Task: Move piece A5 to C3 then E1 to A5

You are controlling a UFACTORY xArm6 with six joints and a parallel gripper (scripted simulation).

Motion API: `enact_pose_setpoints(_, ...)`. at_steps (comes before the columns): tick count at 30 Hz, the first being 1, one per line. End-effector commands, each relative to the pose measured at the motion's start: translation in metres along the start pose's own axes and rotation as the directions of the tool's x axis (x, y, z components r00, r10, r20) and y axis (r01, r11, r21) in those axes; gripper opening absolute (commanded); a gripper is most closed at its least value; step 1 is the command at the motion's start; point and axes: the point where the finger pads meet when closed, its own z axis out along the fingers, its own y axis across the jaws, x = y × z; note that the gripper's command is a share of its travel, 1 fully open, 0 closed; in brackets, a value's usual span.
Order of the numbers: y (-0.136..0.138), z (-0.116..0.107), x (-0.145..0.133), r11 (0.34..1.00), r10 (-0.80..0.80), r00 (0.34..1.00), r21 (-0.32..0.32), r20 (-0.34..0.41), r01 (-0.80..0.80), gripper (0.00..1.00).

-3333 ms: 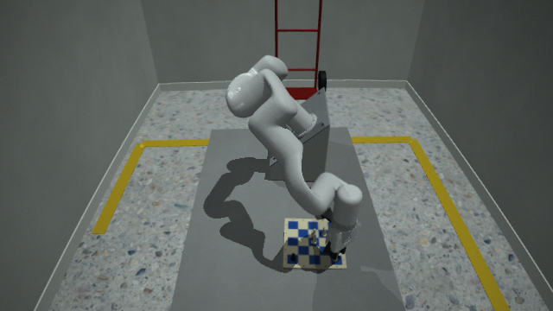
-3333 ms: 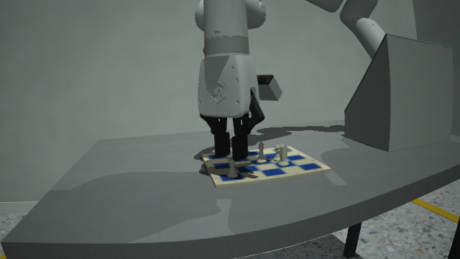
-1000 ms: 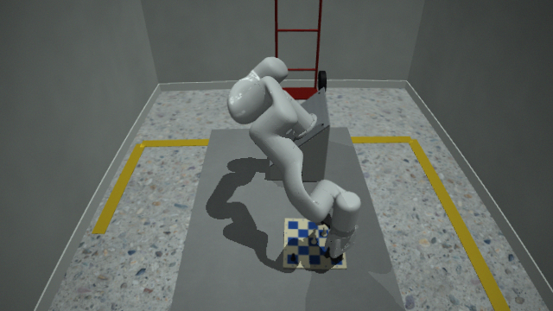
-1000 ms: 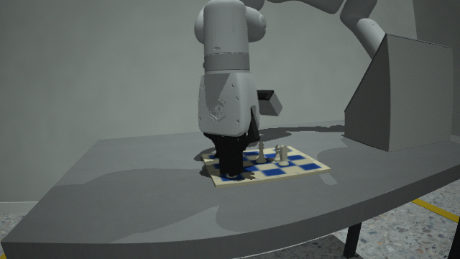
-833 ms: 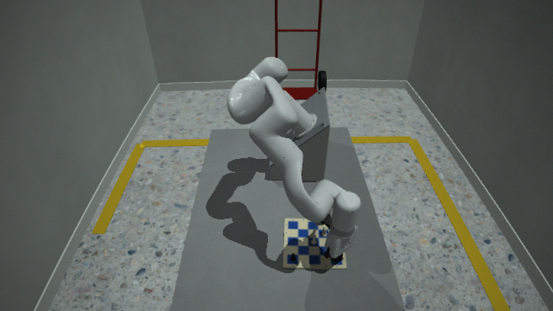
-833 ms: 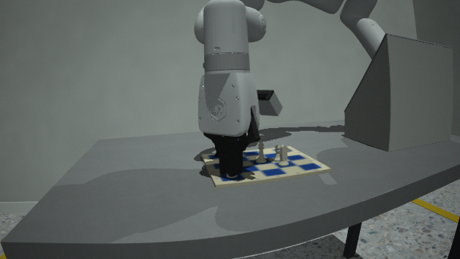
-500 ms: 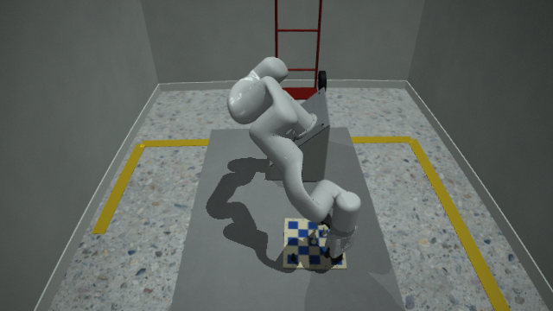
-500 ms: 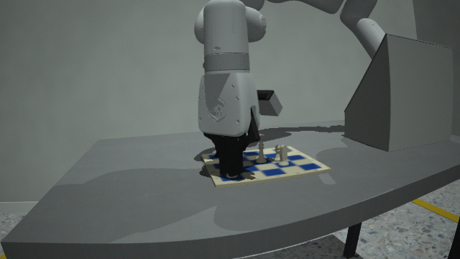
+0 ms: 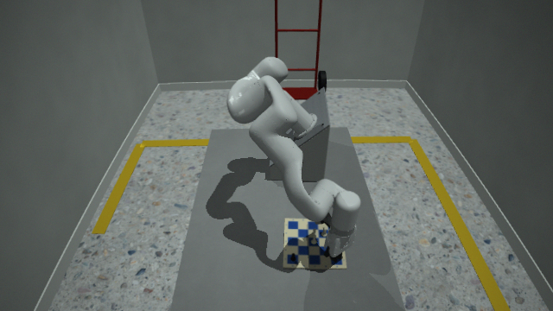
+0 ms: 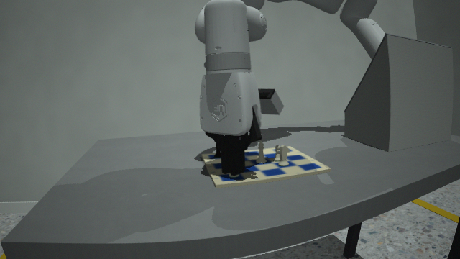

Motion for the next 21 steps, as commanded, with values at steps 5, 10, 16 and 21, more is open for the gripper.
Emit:
enact_pose_setpoints(5, -0.001, -0.054, -0.004, 1.0, 0.001, 1.0, 0.003, 0.011, -0.001, 0.0)
enact_pose_setpoints(10, -0.001, -0.076, -0.003, 1.0, 0.001, 1.0, 0.003, 0.011, -0.001, 0.0)
enact_pose_setpoints(16, -0.001, -0.099, -0.003, 1.0, 0.001, 1.0, 0.003, 0.011, -0.001, 0.0)
enact_pose_setpoints(21, -0.001, -0.099, -0.003, 1.0, 0.001, 1.0, 0.003, 0.011, -0.001, 0.0)
